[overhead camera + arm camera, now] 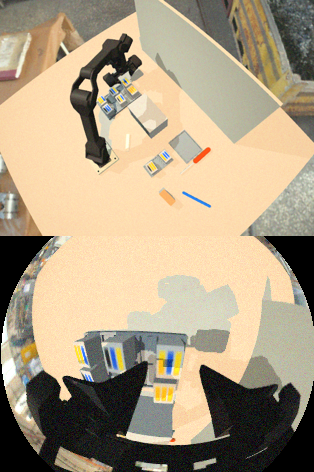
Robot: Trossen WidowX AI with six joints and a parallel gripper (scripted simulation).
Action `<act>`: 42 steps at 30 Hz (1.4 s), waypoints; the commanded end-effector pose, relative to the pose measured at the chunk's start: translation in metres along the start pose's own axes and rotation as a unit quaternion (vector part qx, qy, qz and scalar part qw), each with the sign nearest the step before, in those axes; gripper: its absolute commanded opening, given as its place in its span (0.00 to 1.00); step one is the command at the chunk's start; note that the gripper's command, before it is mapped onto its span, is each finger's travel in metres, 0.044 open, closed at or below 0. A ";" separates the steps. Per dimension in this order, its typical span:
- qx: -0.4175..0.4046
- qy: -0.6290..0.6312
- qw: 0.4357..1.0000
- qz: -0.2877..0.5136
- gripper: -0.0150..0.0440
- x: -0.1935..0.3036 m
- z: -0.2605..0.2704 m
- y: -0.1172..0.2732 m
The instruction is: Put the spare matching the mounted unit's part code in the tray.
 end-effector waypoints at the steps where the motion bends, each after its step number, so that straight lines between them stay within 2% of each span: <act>1: -0.001 -0.001 1.000 0.003 0.76 0.001 0.001 -0.009; 24: -0.001 -0.001 1.000 0.003 0.76 0.002 0.004 -0.046; 33: -0.001 -0.001 1.000 0.003 0.76 0.002 0.004 -0.047; 39: -0.002 0.001 1.000 0.001 0.50 0.002 0.004 -0.046; 42: -0.002 0.001 1.000 0.001 0.46 0.002 0.004 -0.046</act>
Point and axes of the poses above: the point midway between the two fingers, 35 mm back from their tips, its own y axis back along the fingers, its own z axis across the jaws, x = y × z, the point moved 3 cm from there along y, back along the fingers, and after that the axes turned 1 degree about y, right-handed, at the moved point
